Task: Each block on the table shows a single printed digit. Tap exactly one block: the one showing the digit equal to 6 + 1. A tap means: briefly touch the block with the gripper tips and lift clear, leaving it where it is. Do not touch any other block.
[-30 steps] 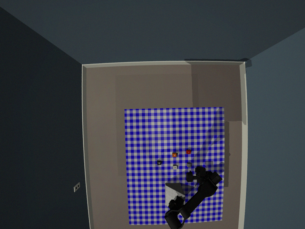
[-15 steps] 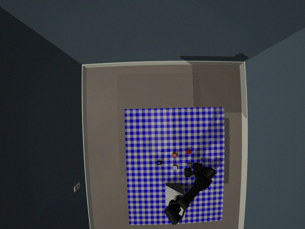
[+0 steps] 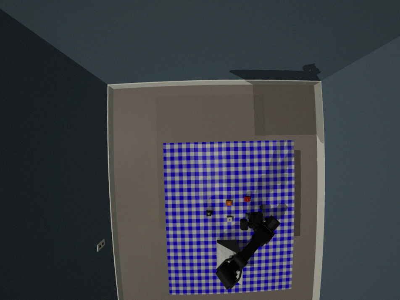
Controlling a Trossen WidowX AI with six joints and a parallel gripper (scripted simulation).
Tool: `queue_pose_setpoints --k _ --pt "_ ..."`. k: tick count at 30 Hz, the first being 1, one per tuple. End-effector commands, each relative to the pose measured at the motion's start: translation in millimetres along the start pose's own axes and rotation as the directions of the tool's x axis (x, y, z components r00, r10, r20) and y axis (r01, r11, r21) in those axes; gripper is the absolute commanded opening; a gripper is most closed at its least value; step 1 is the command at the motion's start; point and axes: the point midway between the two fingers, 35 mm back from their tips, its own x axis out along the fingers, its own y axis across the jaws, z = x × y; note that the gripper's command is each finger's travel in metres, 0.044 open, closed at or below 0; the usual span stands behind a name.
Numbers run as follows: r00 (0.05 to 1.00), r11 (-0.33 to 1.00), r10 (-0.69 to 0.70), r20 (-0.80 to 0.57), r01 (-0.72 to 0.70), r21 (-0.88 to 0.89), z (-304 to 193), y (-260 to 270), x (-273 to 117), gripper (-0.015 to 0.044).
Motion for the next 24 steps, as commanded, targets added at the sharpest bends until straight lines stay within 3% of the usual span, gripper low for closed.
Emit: queue_pose_setpoints --k 1,24 --pt "1.0 1.0 0.002 0.003 -0.002 0.003 0.3 0.1 0.5 0.002" --pt "1.0 1.0 0.004 0.003 -0.004 0.003 0.3 0.7 30.8 0.002"
